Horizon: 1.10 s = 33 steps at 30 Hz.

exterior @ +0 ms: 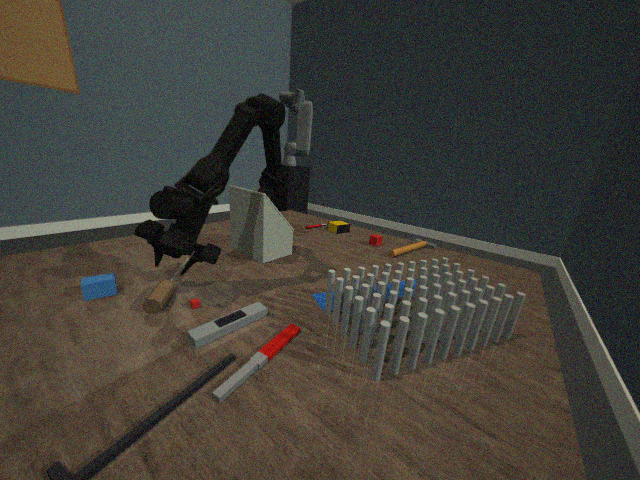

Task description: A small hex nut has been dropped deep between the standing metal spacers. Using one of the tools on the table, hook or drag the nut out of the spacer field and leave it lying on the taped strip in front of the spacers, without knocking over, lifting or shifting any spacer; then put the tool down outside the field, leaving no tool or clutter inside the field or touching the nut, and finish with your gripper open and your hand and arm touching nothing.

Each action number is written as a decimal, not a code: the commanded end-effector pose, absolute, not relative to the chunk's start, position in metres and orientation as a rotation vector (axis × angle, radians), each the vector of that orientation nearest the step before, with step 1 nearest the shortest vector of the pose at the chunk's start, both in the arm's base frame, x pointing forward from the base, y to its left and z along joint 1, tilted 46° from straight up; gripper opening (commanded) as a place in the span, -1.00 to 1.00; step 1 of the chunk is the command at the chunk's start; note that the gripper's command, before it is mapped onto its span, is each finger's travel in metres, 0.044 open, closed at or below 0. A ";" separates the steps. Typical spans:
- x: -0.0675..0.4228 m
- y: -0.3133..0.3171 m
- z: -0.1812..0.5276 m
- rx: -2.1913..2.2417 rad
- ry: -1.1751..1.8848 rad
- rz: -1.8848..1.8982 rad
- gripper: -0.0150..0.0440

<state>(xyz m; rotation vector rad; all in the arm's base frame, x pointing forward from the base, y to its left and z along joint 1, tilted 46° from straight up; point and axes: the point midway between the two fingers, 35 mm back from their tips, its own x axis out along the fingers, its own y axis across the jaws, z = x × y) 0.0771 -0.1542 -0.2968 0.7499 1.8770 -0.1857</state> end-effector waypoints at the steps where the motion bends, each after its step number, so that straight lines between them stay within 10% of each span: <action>1: 0.077 -0.147 -0.302 0.756 1.875 -0.185 0.46; 16: 0.076 -0.131 -0.316 0.753 1.874 -0.179 0.46; 27: 0.076 -0.131 -0.316 0.753 1.874 -0.179 -0.49; 33: 0.076 -0.131 -0.316 0.753 1.874 -0.179 -0.49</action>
